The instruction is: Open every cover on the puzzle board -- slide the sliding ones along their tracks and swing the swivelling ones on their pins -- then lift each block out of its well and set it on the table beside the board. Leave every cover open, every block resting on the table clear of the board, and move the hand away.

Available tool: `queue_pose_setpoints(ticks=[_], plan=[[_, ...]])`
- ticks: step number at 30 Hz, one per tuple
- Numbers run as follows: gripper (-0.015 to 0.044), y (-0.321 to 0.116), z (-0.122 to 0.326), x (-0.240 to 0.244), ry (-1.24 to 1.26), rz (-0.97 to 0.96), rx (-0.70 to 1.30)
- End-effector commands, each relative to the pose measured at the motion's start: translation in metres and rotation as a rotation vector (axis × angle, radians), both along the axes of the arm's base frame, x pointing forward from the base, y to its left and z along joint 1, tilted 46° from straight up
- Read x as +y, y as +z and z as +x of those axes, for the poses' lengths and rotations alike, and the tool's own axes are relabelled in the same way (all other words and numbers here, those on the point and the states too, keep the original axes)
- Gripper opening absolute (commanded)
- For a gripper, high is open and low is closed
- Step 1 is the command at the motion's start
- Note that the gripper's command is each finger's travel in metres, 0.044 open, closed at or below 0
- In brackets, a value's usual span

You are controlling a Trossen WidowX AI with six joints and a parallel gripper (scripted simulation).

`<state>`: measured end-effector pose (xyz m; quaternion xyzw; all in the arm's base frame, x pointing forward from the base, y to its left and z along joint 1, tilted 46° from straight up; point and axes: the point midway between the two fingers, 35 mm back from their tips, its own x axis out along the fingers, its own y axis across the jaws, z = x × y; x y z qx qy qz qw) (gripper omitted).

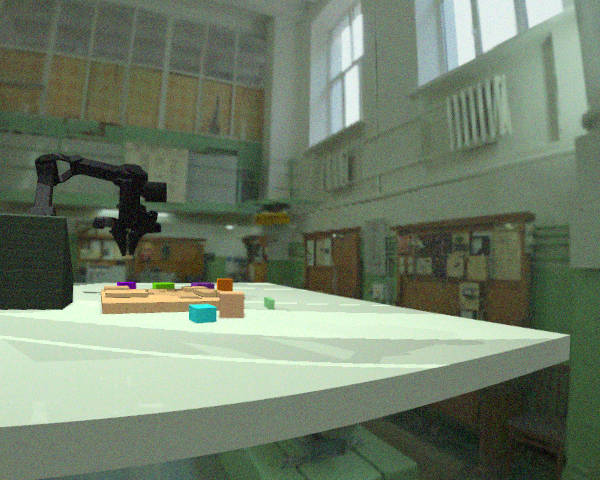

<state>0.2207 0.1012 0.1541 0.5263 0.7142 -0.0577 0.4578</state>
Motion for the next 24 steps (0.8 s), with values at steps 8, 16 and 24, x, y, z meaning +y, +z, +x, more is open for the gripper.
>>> queue_pose_setpoints(ticks=[8,16,24], plan=[[0.0080,0.024,-0.032,0.022,0.001,0.022,0.008],[0.0080,0.034,-0.048,0.031,0.003,0.033,0.010],[0.0080,0.026,-0.046,0.037,0.005,0.027,0.010]])
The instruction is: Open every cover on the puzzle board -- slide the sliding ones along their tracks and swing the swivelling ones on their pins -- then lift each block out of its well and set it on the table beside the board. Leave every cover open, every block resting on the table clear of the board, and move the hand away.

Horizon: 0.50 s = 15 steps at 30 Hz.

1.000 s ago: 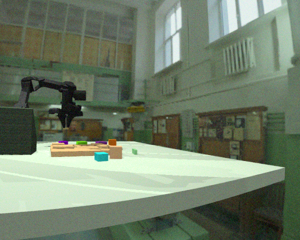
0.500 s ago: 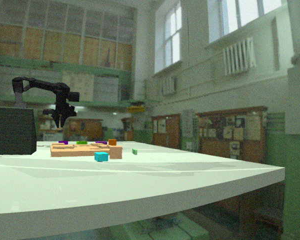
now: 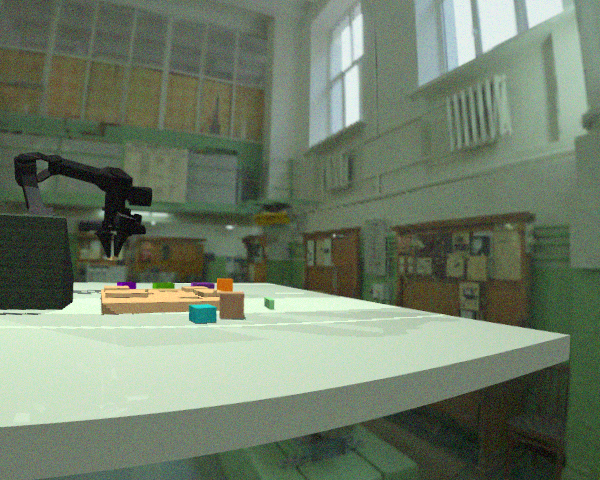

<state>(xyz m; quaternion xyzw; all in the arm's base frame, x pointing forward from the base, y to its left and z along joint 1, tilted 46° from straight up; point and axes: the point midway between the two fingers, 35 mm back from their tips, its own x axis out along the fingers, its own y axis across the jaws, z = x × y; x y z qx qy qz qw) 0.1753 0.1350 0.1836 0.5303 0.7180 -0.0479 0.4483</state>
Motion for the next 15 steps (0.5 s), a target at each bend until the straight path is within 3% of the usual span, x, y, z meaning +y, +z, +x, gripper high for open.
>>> queue_pose_setpoints(ticks=[1,15], plan=[[0.0080,-0.005,0.000,0.004,-0.001,-0.002,0.004],[0.0080,-0.022,0.003,0.020,0.001,-0.010,0.003]])
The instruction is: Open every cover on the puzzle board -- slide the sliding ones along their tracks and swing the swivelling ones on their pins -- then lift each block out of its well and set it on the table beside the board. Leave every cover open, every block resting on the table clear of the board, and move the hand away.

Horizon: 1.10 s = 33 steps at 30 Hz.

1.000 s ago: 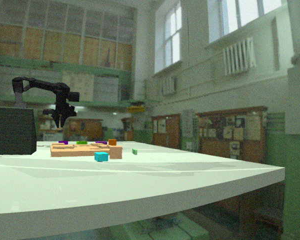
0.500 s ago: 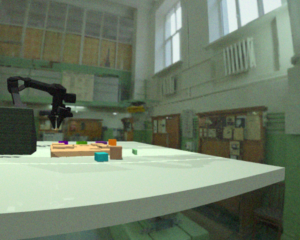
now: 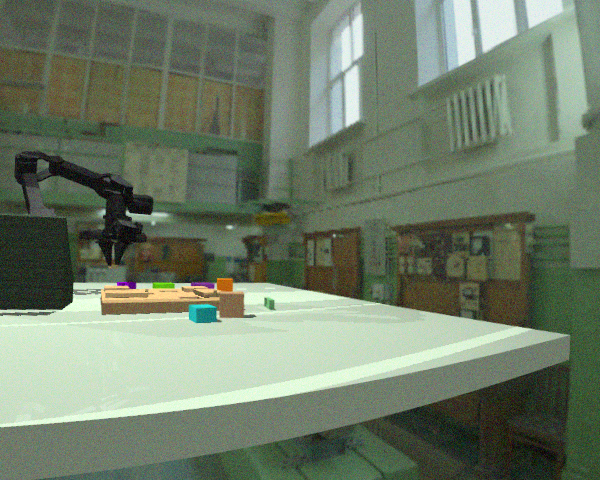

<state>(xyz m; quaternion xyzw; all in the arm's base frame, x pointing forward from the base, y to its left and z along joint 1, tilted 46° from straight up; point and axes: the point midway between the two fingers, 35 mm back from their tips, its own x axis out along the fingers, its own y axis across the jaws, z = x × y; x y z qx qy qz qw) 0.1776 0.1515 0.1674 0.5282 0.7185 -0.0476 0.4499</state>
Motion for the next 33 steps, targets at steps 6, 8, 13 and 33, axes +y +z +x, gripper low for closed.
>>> queue_pose_setpoints(ticks=[6,8,13,33], plan=[[0.0080,-0.013,0.001,0.010,-0.002,-0.009,0.004],[0.0080,-0.015,0.001,0.013,-0.002,-0.009,0.003],[0.0080,-0.020,0.000,0.019,-0.003,-0.009,0.003],[0.0080,-0.041,-0.004,0.044,-0.005,0.001,0.003]])
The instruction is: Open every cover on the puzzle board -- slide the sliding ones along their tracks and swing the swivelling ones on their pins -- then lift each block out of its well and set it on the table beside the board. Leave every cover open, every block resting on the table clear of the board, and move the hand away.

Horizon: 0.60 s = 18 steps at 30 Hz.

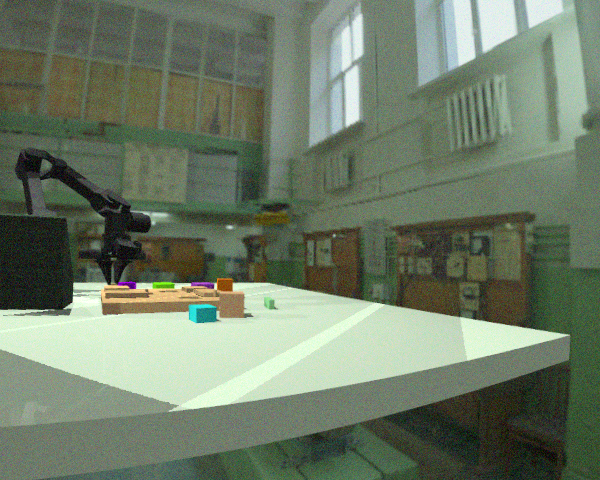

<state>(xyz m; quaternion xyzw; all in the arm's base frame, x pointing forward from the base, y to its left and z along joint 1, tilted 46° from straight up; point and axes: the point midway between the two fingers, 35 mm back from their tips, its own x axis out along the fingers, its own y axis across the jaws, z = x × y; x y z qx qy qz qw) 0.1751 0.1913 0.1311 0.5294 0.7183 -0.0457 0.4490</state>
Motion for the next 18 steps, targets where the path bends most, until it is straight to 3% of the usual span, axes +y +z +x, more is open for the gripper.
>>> queue_pose_setpoints(ticks=[1,14,18], plan=[[0.0080,-0.006,-0.002,0.005,-0.005,-0.002,0.004],[0.0080,-0.016,-0.007,0.018,-0.006,0.009,0.006],[0.0185,-0.013,-0.006,0.017,-0.001,0.013,0.004]])
